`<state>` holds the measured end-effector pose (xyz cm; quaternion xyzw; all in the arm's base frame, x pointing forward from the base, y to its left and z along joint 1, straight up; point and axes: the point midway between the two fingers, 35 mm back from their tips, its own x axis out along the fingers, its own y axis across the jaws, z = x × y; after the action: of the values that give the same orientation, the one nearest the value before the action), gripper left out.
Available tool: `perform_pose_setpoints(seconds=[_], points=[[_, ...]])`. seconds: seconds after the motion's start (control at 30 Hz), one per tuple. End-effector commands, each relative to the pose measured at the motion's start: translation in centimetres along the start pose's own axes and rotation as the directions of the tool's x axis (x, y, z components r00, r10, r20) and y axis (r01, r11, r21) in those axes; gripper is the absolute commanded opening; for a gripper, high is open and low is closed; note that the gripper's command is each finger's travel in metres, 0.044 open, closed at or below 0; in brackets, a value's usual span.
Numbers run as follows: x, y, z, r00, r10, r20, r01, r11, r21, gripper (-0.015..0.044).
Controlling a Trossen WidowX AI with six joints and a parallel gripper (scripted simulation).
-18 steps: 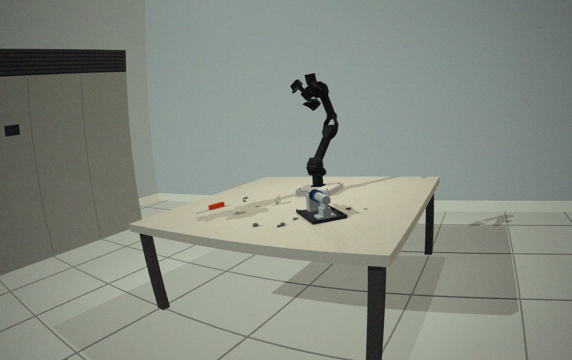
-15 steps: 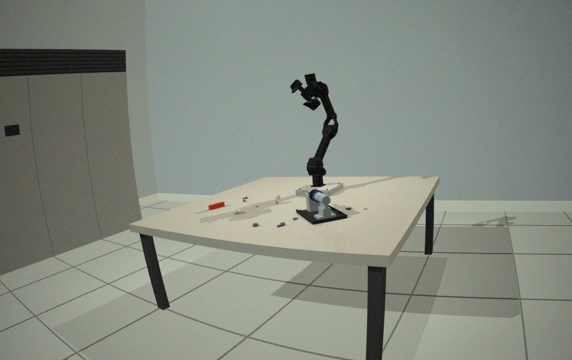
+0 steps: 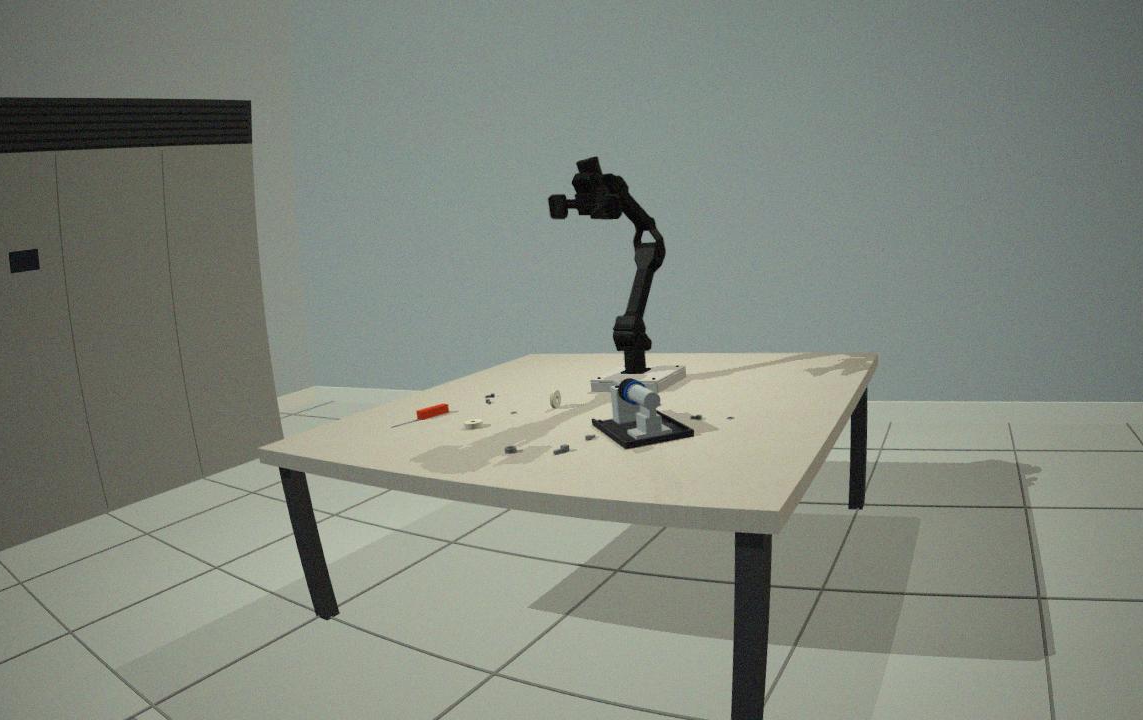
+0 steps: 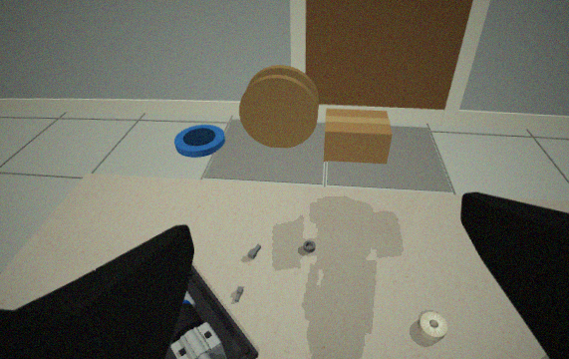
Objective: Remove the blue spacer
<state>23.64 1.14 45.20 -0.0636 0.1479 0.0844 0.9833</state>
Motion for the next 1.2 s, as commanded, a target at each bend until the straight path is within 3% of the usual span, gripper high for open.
perform_pose_setpoints(seconds=[0.0,0.33,0.6,0.87,1.17], points=[[6.6,0.6,-2.5,0.994,0.100,-0.035,-0.077,0.911,0.405,0.0440],[13.7,2.1,-7.4,0.973,0.217,-0.076,-0.053,0.531,0.846,0.0440],[18.0,4.0,-12.5,0.945,0.308,-0.108,0.079,0.107,0.991,0.0440],[20.5,6.2,-18.5,0.907,0.396,-0.141,0.278,-0.314,0.908,0.0440],[21.2,8.9,-25.5,0.853,0.491,-0.175,0.498,-0.666,0.555,0.0440]])
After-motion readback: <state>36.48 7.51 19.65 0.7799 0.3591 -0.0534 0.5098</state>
